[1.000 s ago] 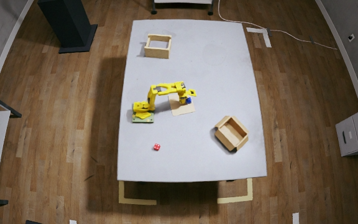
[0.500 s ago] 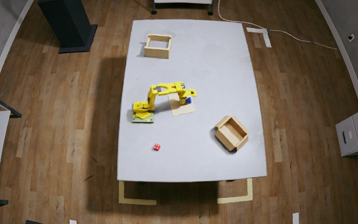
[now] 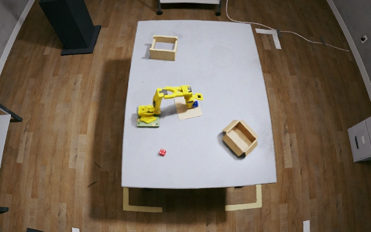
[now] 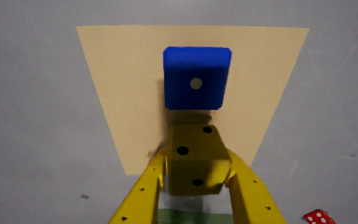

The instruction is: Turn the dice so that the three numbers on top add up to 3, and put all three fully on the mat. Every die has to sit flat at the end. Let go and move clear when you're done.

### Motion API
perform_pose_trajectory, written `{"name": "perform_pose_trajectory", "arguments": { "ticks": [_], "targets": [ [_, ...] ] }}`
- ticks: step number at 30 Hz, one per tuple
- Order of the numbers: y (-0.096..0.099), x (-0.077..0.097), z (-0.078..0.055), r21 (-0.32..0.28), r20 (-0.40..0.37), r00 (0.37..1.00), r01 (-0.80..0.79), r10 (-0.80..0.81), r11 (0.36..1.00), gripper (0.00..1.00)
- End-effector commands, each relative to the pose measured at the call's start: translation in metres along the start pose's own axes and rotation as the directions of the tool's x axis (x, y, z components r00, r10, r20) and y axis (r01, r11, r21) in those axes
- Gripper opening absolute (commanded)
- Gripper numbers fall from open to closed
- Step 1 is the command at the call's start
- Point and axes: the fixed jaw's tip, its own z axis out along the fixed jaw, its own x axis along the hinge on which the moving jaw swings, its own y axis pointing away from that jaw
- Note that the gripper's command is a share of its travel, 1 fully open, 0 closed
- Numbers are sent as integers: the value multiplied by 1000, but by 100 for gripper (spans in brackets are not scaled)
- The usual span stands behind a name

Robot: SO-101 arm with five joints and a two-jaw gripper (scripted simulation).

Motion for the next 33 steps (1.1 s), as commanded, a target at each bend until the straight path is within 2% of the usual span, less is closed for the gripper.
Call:
{"name": "perform_pose_trajectory", "arguments": {
  "ticks": [1, 33],
  "targets": [
    [1, 4, 6, 1, -24, 1000, -1, 1, 1000, 0],
    [1, 5, 17, 1, -24, 1000, -1, 1, 1000, 0]
  ]
}}
